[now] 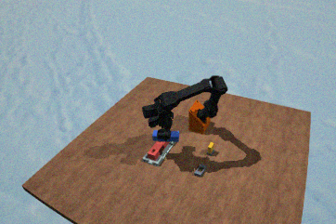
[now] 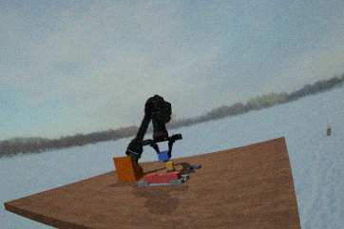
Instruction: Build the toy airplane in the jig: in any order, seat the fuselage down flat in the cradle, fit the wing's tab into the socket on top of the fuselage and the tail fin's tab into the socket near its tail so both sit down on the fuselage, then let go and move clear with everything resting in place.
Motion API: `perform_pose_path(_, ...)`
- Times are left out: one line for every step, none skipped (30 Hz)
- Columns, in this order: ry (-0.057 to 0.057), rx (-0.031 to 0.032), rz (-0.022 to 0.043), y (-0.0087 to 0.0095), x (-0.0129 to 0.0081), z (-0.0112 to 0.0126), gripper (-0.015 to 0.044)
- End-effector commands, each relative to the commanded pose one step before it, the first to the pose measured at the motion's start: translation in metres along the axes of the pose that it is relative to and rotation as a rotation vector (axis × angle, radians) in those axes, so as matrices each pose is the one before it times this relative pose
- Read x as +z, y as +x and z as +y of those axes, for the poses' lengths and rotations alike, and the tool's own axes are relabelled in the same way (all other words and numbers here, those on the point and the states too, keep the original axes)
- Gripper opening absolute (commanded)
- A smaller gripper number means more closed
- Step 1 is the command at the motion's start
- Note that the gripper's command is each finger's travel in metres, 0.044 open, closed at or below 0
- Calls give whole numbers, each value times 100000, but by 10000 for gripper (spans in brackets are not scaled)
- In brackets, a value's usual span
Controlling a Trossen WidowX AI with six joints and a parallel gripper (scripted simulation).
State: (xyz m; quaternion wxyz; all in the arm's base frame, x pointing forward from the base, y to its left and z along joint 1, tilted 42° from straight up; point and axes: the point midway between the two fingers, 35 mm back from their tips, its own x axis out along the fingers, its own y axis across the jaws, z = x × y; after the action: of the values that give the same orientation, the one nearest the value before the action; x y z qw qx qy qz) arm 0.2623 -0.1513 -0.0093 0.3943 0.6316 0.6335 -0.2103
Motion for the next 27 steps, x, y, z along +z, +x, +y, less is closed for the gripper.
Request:
perform_pose_path(8024, 158, -58, 262, 908, -1168, 0)
perform_pose_path(1812, 45, 85, 77, 204, -236, 0)
perform_pose_path(1811, 45, 89, 78, 205, -234, 0)
perform_pose_path(1810, 45, 92, 79, 206, -232, 0)
perform_pose_path(1809, 45, 96, 80, 207, -229, 0)
perform_pose_path(1807, 45, 100, 81, 208, -227, 0)
perform_pose_path(1806, 45, 104, 82, 209, -225, 0)
perform_pose_path(1798, 39, 84, 76, 210, -220, 0)
perform_pose_path(1810, 45, 114, 85, 210, -219, 0)
perform_pose_path(1809, 44, 118, 86, 211, -217, 0)
perform_pose_path(1808, 44, 122, 86, 212, -214, 0)
perform_pose_path(1806, 43, 125, 87, 212, -212, 0)
perform_pose_path(1805, 42, 129, 88, 213, -210, 0)
perform_pose_path(1803, 41, 133, 89, 214, -207, 0)
perform_pose_path(1802, 41, 137, 90, 215, -205, 0)
perform_pose_path(1790, 39, 140, 90, 214, -201, 0)
perform_pose_path(1406, 30, 113, 72, 169, -156, 0)
perform_pose_path(842, 18, 70, 41, 88, -77, 0)
perform_pose_path(282, 6, 23, 14, 30, -26, 0)
perform_pose_path(0, 0, 0, -16, -1, 14, 26)
perform_pose_path(0, 0, 0, -11, 1, 8, 53)
perform_pose_path(0, 0, 0, 0, 0, 0, 79)
perform_pose_path(0, 0, 0, 0, 0, 0, 105)
perform_pose_path(0, 0, 0, 0, 0, 0, 131)
perform_pose_path(0, 0, 0, 0, 0, 0, 157)
perform_pose_path(0, 0, 0, 20, 4, -12, 184)
perform_pose_path(0, 0, 0, 12, 0, -9, 195)
